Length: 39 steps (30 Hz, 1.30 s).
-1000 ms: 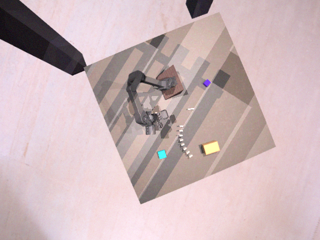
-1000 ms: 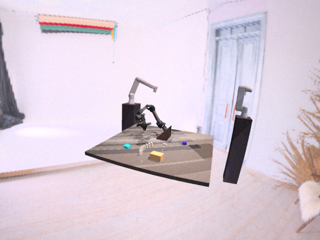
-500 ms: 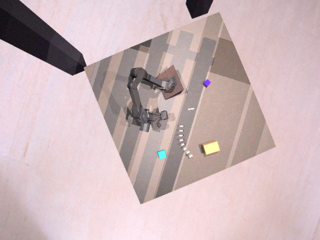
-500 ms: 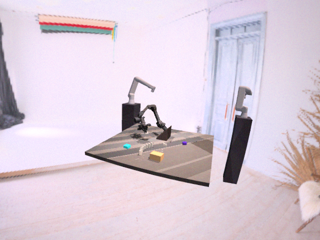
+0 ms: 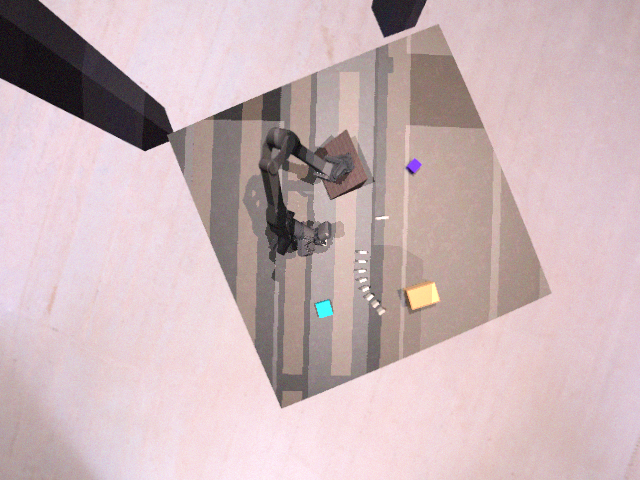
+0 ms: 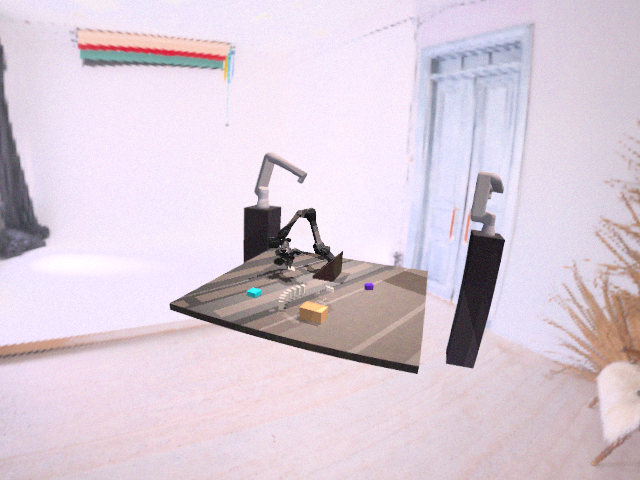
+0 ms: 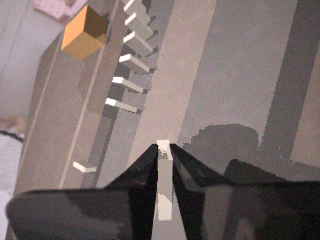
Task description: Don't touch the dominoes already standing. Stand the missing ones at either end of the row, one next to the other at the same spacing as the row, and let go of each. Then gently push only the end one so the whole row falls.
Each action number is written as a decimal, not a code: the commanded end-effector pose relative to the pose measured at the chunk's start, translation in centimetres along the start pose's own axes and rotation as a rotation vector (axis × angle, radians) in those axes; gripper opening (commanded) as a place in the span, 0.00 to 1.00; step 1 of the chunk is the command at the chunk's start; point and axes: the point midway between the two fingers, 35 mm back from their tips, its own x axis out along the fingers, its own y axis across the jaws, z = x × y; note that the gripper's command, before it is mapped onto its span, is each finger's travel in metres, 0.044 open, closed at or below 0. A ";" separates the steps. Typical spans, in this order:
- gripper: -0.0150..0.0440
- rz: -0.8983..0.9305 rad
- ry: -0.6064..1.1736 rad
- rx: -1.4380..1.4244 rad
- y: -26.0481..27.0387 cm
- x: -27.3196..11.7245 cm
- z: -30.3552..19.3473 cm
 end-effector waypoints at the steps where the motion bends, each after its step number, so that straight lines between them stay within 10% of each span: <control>1: 0.30 0.014 -0.079 -0.017 -0.3 0.0 0.1; 39: 0.30 -0.142 -0.809 -0.489 -1.8 -6.0 -1.0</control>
